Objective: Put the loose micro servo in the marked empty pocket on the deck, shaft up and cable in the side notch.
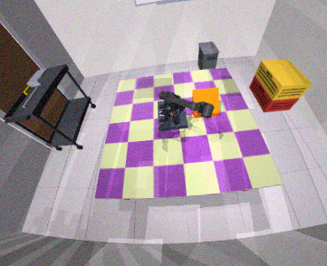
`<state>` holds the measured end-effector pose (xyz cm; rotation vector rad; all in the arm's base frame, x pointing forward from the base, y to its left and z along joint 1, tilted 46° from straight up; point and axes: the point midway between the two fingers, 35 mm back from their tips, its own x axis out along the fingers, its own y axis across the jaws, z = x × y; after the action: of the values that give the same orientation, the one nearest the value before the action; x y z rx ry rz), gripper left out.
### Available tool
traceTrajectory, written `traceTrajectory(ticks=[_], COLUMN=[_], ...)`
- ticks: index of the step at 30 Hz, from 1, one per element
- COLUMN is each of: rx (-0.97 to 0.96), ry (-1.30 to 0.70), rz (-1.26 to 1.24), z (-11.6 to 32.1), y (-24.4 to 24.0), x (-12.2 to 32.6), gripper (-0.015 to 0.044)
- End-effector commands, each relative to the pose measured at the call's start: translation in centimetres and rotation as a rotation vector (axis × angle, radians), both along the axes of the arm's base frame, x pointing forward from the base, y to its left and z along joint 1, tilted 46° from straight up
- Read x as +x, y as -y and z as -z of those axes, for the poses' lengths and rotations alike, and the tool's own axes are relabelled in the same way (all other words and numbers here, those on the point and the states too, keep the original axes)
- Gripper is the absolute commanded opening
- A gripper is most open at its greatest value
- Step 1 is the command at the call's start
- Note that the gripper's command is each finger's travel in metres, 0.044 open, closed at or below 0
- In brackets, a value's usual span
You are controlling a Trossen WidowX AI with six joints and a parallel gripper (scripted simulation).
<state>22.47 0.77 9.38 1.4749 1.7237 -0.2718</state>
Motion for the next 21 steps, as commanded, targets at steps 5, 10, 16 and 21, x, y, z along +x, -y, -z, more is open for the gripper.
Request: traceTrajectory(ticks=[5, 10, 16, 21], rx=[0.004, 0.005, 0.005, 0.005], ry=[-0.003, -0.003, -0.003, -0.003], rz=[0.004, 0.004, 0.004, 0.004], z=[0.85, 1.11, 1.11, 1.11], y=[-0.95, -1.23, -1.23, -1.23], x=[0.0, 0.0, 0.0, 0.0], gripper=[0.044, 0.0414, 0.0256, 0.0125])
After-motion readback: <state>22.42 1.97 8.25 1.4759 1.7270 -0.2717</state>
